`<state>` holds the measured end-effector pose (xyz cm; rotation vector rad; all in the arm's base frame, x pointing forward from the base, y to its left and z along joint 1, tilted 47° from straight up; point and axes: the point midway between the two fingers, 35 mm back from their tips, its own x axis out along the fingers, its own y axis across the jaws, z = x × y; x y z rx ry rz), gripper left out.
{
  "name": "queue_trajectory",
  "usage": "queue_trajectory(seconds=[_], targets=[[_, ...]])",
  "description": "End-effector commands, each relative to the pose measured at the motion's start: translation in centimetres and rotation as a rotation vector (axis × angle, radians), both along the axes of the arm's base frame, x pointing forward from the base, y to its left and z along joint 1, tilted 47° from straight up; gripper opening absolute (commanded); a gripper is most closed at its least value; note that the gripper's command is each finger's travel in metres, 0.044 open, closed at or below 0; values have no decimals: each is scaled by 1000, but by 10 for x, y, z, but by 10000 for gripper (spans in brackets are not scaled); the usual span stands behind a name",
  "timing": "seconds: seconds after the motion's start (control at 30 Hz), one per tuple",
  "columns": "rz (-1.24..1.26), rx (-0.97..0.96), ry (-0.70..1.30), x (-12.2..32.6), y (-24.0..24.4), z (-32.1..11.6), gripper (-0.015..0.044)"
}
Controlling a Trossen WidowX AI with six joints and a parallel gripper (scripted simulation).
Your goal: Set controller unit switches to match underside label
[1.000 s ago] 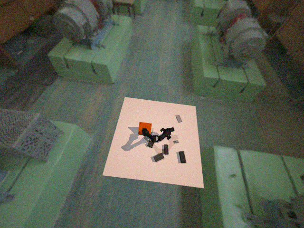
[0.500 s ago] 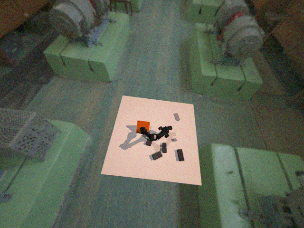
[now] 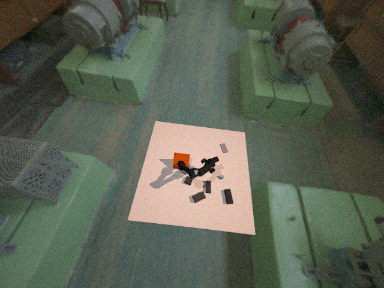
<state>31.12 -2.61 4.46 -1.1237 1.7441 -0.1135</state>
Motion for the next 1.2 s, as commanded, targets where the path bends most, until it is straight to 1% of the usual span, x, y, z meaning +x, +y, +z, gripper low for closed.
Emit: queue_trajectory(seconds=[0.0, 0.1, 1.17], targets=[[-14, 3, 3, 4, 3, -1, 0], [-14, 3, 2, 14, 8, -8, 0], [-15, 1, 1, 11, -24, -38, 0]])
